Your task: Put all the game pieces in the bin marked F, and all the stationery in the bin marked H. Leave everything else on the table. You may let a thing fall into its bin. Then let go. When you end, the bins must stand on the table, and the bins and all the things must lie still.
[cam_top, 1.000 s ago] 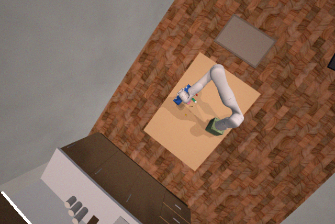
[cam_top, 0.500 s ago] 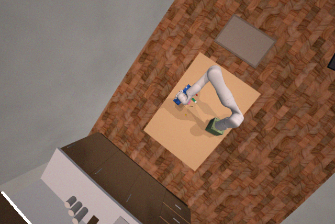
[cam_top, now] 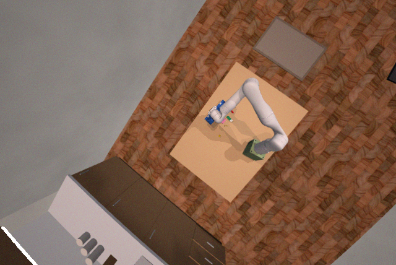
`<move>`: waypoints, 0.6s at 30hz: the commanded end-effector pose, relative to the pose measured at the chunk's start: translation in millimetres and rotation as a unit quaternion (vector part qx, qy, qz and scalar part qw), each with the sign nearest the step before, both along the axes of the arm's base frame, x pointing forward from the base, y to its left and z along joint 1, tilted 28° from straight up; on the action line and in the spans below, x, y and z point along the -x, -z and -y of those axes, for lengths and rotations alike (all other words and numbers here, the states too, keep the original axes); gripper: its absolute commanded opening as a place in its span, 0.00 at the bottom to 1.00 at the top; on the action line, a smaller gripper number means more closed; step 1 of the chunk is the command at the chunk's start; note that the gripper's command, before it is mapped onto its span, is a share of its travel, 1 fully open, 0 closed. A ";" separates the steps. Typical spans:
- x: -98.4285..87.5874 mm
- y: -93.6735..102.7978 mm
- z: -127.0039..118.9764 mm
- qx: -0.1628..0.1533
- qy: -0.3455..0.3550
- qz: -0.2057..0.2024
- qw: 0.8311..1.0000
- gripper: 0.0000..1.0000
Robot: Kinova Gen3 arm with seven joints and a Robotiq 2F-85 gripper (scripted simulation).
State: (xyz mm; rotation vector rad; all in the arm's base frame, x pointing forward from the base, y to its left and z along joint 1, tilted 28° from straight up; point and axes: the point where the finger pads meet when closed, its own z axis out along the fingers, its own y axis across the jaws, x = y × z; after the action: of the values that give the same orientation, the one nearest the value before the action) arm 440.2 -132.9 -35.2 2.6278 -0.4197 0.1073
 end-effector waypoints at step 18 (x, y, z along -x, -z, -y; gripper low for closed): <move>1.5 17.0 8.5 0.001 -0.001 -0.003 1.000 0.09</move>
State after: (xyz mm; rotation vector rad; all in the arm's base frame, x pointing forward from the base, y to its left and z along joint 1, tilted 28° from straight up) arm 437.6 -140.5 -52.1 2.6277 -0.4135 0.0963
